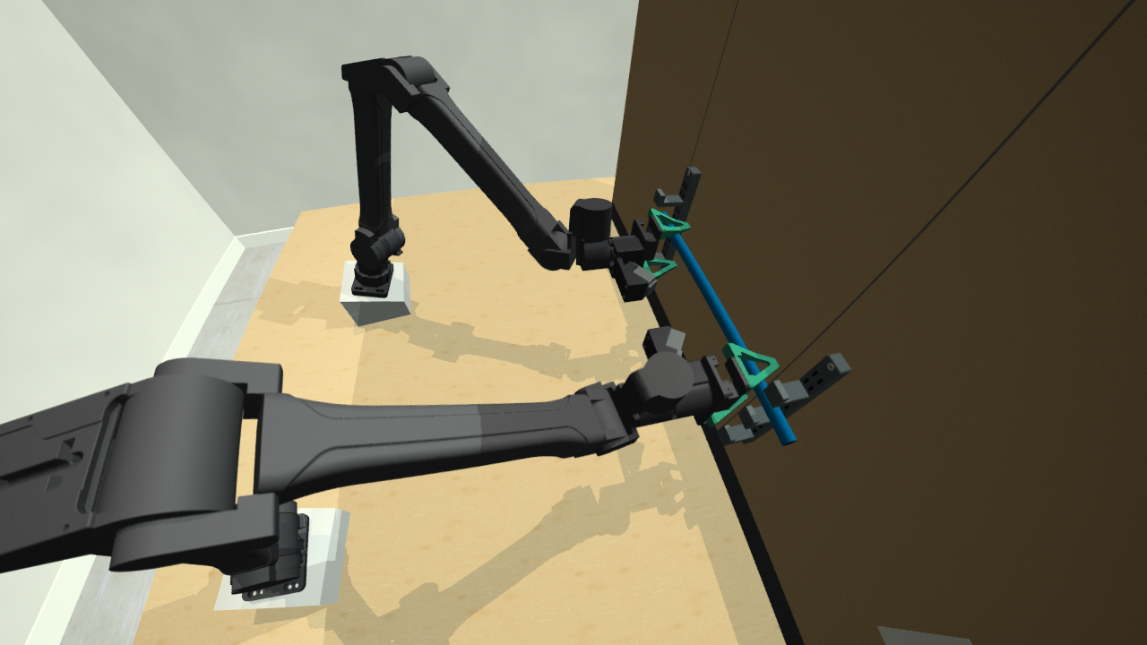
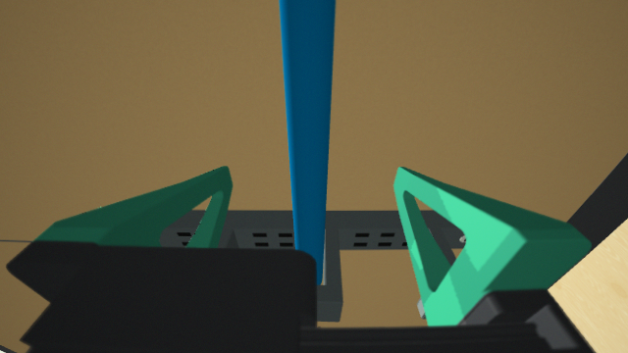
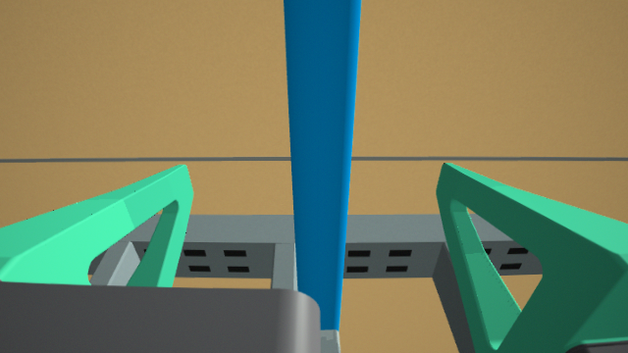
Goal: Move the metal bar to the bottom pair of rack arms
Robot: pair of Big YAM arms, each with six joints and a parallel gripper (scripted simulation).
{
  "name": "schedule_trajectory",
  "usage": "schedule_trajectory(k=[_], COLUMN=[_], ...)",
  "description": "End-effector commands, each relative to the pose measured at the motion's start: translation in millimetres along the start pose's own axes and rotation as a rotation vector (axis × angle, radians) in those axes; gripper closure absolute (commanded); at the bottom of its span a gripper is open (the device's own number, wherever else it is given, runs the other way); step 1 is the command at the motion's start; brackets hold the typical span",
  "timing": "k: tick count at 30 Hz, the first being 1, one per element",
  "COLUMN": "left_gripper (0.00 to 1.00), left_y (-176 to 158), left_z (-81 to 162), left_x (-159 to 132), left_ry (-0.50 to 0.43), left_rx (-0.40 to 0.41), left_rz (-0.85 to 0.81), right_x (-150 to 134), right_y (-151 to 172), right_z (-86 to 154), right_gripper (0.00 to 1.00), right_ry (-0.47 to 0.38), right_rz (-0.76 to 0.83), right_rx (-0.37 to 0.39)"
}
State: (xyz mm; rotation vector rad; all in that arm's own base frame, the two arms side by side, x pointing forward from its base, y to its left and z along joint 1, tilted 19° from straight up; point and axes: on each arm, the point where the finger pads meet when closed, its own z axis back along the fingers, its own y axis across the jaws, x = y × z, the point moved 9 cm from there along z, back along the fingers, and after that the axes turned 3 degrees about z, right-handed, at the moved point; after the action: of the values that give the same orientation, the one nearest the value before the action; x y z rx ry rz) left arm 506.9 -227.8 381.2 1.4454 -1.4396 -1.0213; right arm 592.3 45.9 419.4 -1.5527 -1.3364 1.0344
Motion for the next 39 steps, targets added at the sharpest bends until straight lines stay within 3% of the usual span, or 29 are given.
schedule_trajectory(k=[1,39], left_gripper=[0.00,0.00], left_y=[37.6,37.0], left_z=[-23.4,-24.4], left_x=[1.9,1.5], left_ry=[0.014,0.015], left_rx=[0.078,0.079], left_rz=[0.056,0.053], right_x=[-9.0,-10.0], right_y=[-28.9,-34.6], right_z=[-19.1,-19.2], right_gripper=[0.00,0.00], right_ry=[0.018,0.018], right_rz=[-0.023,-0.024], right_rx=[-0.060,-0.065])
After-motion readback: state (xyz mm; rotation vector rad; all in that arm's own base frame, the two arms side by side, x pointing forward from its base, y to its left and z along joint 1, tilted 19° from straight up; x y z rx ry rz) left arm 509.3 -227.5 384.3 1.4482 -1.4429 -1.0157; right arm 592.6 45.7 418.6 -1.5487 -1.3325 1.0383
